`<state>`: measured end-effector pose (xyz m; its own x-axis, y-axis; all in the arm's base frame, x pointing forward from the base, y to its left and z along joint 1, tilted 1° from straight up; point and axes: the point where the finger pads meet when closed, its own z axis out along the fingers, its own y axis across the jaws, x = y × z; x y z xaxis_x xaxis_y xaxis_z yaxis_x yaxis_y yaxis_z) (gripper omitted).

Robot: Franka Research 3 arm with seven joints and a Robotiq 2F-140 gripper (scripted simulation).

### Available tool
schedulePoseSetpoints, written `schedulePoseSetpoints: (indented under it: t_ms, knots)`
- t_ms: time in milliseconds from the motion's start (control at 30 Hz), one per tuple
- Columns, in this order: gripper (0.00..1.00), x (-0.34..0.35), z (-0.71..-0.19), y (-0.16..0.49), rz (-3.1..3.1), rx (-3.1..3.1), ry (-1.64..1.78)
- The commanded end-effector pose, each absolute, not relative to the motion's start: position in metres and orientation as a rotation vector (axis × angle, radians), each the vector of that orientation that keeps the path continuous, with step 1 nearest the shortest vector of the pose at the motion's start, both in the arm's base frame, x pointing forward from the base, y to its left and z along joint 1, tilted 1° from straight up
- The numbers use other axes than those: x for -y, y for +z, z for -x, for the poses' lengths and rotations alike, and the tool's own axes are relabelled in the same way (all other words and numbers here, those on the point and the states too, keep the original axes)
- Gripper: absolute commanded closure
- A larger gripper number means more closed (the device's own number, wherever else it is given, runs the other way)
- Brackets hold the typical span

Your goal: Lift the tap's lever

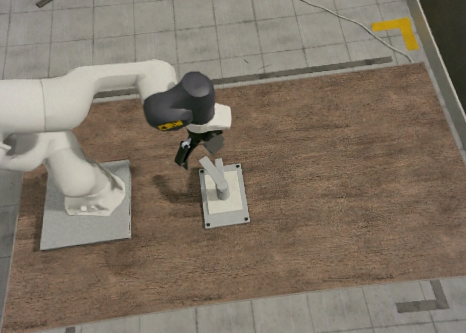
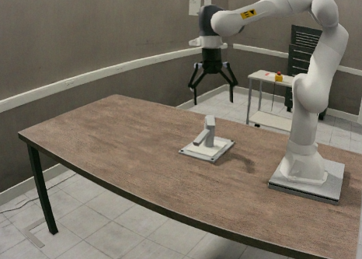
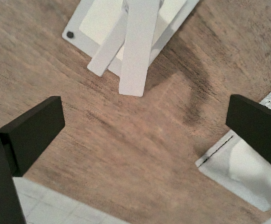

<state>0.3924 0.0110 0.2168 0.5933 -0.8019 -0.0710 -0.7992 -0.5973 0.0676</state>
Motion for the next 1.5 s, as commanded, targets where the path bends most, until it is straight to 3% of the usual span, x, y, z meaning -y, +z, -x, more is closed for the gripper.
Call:
schedulePoseSetpoints:
  t_ms: [0,900,933,1467]
  knots:
    - [0.0,-0.0109,-0.4011,0.2188,-2.703,1.593,-0.046]
    - [0.0,-0.0106,-0.4,0.2189,-2.694,1.635,-0.022]
    - [0.9,-0.0106,-0.4,0.2189,-2.694,1.635,-0.022]
    - [0.9,-0.0106,-0.4,0.2189,-2.694,1.635,-0.022]
